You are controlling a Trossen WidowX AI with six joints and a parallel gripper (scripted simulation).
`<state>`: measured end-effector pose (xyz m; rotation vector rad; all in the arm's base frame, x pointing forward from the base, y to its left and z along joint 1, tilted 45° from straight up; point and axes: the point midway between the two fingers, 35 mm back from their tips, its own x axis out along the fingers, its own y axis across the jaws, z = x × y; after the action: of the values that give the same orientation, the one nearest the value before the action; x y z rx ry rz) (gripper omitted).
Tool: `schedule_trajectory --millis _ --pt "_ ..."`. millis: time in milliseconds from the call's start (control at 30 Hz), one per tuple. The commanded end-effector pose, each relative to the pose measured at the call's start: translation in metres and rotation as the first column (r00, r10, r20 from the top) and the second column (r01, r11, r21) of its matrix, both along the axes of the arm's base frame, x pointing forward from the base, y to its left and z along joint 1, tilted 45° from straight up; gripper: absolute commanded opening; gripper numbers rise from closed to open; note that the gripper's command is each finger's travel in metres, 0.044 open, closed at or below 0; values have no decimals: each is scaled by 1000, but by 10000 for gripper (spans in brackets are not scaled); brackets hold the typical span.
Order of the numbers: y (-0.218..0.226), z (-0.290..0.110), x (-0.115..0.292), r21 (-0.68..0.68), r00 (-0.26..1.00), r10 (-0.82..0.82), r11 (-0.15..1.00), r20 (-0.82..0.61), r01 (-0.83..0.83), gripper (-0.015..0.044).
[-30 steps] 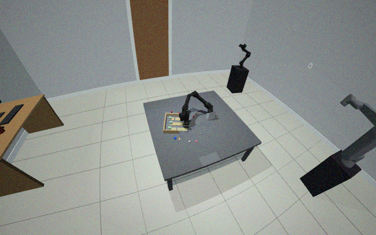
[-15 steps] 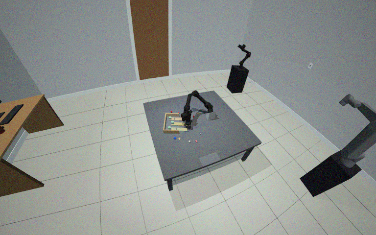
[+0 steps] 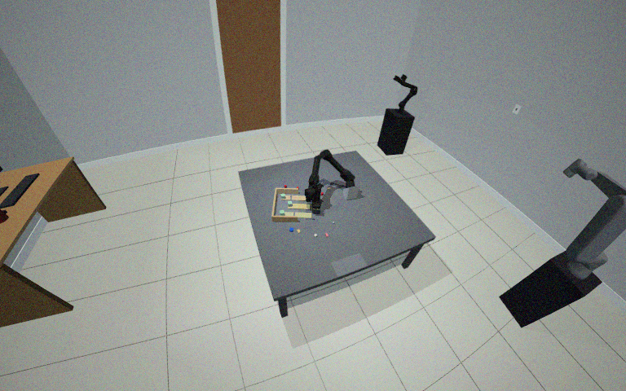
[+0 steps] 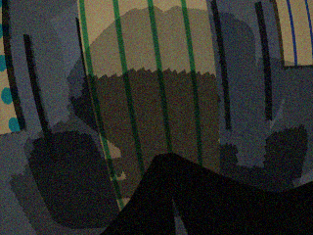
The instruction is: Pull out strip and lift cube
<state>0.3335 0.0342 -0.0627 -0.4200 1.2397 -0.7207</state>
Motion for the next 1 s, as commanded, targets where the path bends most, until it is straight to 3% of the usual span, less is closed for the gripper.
schedule_trajectory --millis 0,967 --pt "-3 -7 -12 6 1000 -14 1000 -21 14 0" --pt "1 -19 -55 6 1000 -14 1000 -23 14 0"
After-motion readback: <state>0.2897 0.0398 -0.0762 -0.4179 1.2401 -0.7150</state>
